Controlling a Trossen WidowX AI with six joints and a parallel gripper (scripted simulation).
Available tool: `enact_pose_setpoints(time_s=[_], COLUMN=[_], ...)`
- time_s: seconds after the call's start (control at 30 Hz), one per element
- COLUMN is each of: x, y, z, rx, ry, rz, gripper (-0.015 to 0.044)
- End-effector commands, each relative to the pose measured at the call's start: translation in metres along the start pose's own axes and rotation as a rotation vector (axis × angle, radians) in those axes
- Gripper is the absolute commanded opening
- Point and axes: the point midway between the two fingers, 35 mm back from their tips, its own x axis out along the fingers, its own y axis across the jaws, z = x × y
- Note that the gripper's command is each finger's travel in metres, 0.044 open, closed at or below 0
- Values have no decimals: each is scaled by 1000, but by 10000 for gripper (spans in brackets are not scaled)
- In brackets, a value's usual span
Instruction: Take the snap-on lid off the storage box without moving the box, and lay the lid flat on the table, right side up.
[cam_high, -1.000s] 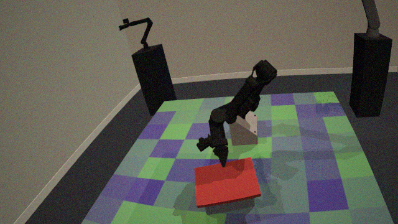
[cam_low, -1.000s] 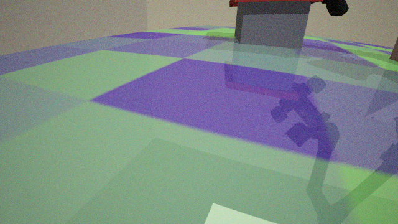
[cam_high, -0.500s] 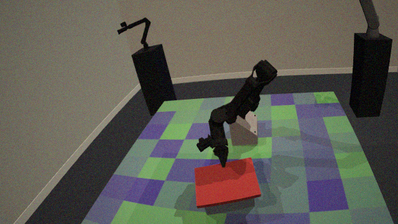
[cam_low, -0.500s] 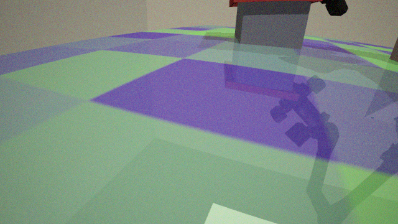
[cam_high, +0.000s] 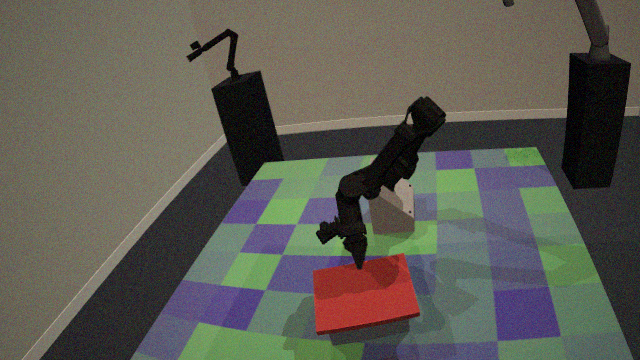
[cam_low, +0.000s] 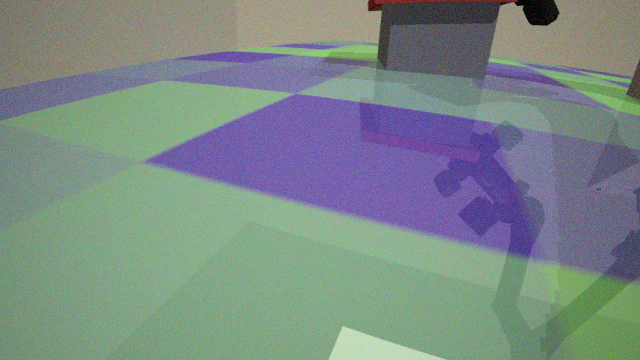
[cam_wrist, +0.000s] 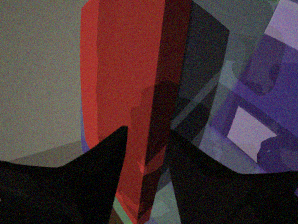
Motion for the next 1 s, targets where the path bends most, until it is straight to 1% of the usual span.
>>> enact_pose_setpoints(time_s=[0.0,0.97], x=[1,-18], y=[0,32], z=[0,0], rx=[2,0], ry=[0,-2], rz=[0,0], gripper=[0,0])
